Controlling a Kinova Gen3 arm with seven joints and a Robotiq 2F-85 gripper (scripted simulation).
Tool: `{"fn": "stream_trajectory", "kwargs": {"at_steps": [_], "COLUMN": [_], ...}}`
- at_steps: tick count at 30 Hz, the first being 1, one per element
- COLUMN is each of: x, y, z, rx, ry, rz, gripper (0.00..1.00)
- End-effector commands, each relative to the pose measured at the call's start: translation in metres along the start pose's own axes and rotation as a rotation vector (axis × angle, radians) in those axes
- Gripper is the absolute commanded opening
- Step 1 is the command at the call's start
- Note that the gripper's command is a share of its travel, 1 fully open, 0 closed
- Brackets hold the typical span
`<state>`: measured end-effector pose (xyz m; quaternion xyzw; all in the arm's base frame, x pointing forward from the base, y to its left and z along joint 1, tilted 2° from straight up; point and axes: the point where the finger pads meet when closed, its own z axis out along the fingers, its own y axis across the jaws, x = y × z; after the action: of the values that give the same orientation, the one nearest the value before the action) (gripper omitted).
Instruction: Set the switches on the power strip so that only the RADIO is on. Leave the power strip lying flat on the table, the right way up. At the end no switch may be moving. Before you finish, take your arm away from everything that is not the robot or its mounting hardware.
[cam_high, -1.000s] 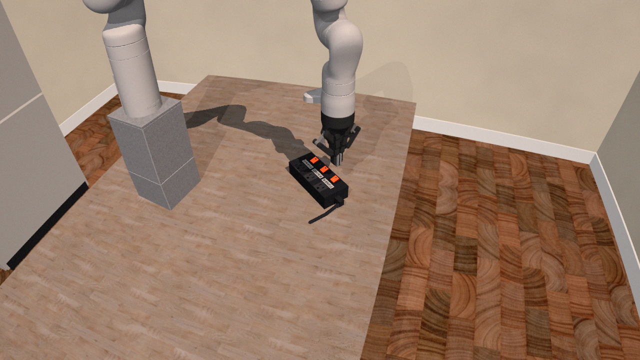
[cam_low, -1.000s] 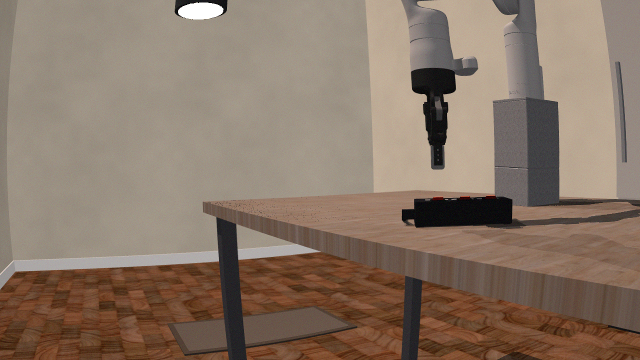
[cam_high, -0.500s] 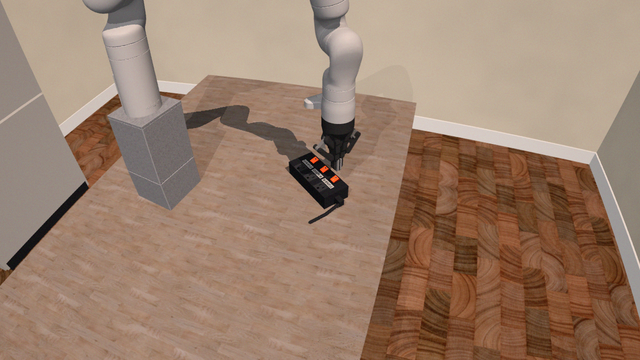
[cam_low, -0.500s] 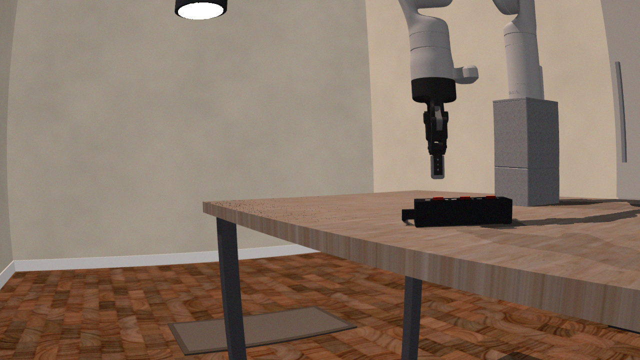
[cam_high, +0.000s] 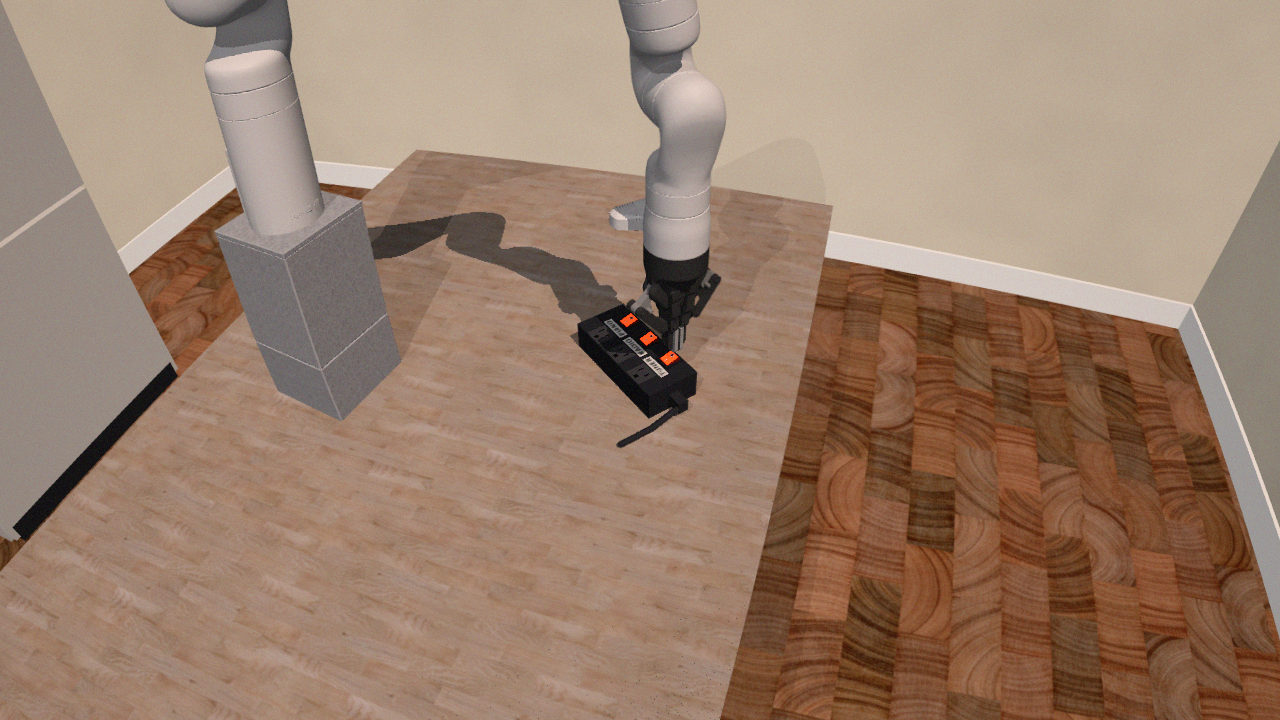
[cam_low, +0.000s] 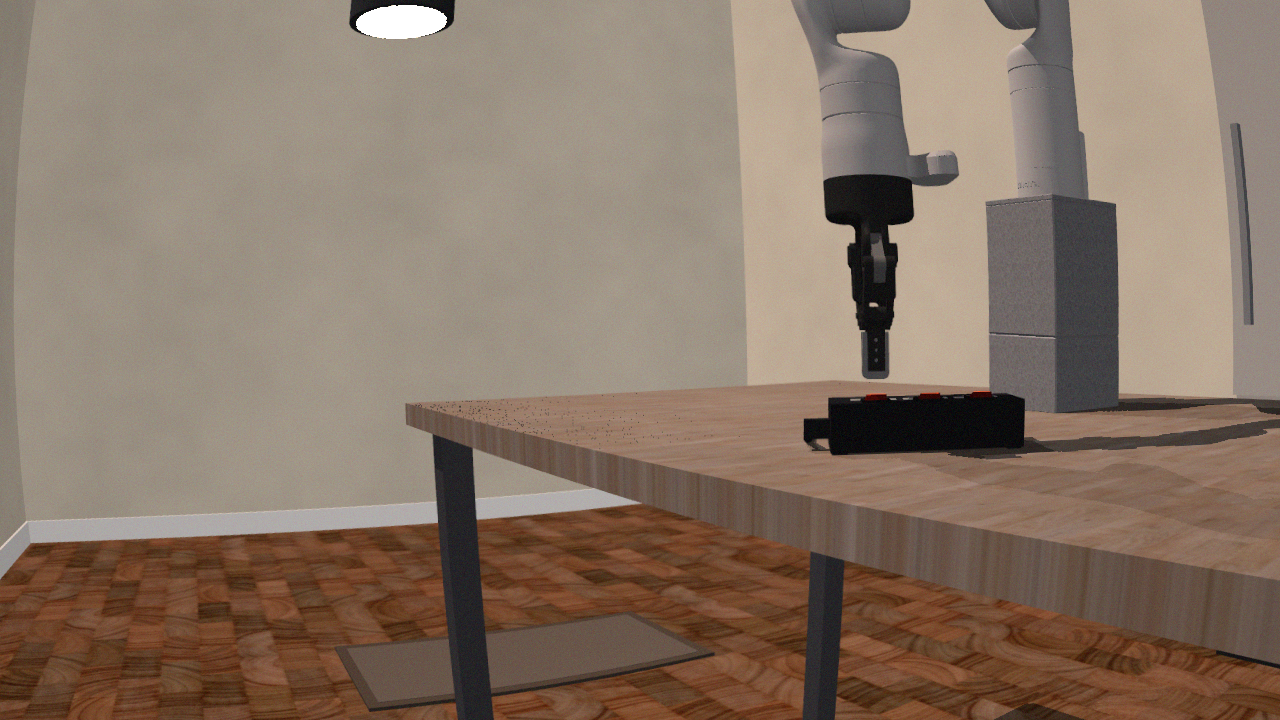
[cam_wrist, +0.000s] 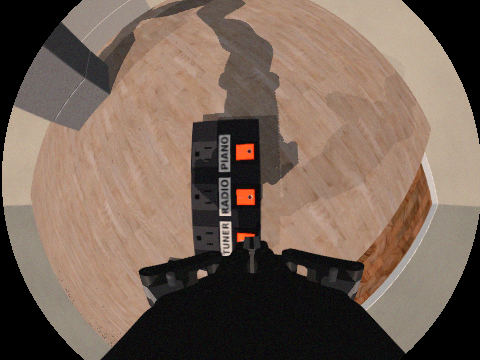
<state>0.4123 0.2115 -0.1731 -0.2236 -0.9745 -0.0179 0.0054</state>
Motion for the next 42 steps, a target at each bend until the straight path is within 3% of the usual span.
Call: {"fn": "stream_trajectory", "kwargs": {"at_steps": [1,42], "x": [-0.0012,-0.0013], "y": [0.0041,0.0042], "z": [0.0036,0.0067], "rx": [-0.009,-0.009], "ry": [-0.004,-0.004], "rz": [0.01,0.01], "gripper": [0.0,0.0]}}
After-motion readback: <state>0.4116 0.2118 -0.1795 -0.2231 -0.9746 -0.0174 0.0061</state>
